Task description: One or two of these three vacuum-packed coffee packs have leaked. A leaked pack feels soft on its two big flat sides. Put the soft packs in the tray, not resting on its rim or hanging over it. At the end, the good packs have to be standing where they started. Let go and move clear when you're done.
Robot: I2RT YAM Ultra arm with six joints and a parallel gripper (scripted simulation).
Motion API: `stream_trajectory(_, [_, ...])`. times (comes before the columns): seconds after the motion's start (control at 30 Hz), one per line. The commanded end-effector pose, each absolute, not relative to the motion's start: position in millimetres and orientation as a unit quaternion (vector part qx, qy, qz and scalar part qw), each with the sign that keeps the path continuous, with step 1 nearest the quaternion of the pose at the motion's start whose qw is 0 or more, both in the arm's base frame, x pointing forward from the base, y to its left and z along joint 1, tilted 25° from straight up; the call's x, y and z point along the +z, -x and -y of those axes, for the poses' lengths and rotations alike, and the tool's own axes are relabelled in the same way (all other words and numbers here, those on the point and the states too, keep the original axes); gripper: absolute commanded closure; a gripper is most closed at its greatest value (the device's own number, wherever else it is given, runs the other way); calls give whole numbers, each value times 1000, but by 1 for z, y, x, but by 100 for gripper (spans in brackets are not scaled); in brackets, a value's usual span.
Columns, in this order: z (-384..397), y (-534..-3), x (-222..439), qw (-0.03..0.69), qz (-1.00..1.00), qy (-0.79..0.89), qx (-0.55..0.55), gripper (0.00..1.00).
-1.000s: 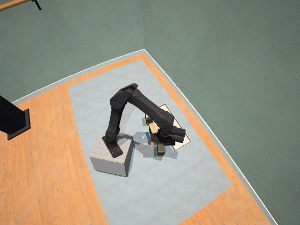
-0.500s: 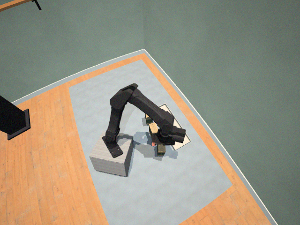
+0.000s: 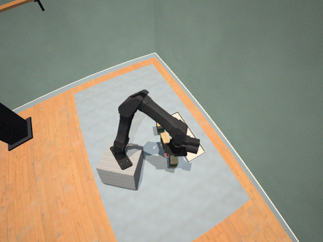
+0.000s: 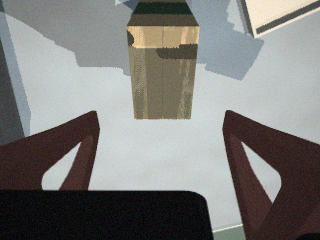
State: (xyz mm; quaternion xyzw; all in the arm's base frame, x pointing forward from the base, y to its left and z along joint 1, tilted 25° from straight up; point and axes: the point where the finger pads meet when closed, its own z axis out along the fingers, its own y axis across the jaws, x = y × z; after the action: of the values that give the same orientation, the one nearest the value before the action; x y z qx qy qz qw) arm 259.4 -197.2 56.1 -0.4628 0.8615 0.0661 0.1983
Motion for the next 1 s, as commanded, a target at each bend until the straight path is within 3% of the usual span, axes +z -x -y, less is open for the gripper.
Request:
stream_trajectory(0.0, [206,-263,58,208,-862,458,60,22])
stream_trajectory(0.53, [180,-271,13,204,-861,460,77,22])
stream_trajectory(0.97, [190,-273,27,208,-863,457,61,22])
